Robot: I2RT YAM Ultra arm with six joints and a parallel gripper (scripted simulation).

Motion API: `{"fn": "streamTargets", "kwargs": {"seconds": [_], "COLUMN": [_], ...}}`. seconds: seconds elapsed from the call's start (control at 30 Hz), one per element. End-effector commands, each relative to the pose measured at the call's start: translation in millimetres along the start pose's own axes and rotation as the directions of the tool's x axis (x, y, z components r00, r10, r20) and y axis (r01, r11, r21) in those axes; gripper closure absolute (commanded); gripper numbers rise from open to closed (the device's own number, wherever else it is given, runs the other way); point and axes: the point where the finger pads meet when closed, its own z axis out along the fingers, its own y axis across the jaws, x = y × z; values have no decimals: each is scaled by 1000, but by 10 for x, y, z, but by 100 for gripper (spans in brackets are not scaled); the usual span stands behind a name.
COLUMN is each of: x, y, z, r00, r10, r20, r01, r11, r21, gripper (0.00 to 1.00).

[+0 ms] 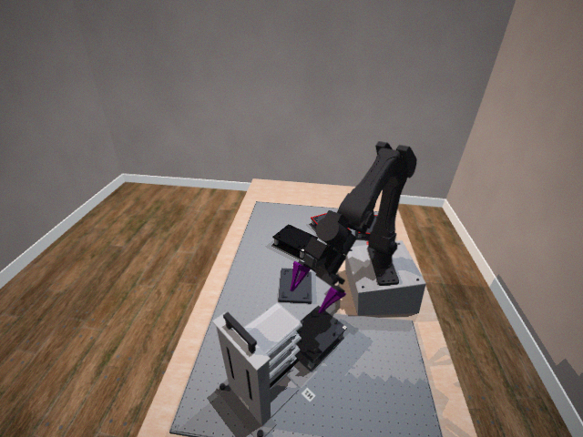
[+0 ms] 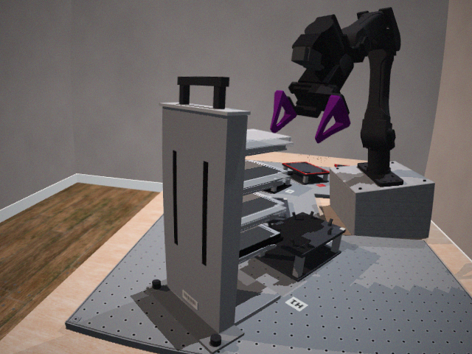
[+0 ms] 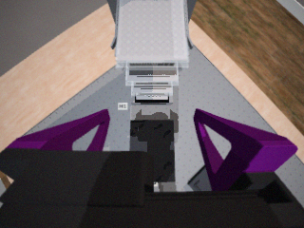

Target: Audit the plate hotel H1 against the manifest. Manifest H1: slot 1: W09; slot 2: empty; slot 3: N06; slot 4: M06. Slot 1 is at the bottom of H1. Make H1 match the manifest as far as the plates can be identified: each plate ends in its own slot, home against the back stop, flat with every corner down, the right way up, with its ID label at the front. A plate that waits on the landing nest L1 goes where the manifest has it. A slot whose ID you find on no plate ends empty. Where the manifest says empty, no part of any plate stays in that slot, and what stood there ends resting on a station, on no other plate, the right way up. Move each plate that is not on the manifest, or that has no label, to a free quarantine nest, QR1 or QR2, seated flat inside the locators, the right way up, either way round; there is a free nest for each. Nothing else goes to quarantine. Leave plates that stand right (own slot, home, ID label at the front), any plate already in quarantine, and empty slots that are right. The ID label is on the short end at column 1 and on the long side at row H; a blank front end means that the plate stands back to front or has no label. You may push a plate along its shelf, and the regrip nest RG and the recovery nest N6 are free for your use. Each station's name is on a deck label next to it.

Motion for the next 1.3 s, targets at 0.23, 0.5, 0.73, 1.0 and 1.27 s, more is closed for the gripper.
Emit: {"fn": "streamTargets", "kwargs": {"seconds": [0.23,0.5,0.73,1.0,1.27], "x": [-73,-73,-73,-61,23], "y": [-3,-3,-3,-3,-4], "z": [-20,-20,-20,-31,-111], "r00": [1000,1000,1000,1000,1000], "r10": [1,1,1,1,1], "r20": [23,23,23,23,23], "r01": [-1,-1,-1,-1,-1], "r11": [1000,1000,1000,1000,1000], "r21": [0,0,0,0,0], "gripper": [0,0,0,0,0]}}
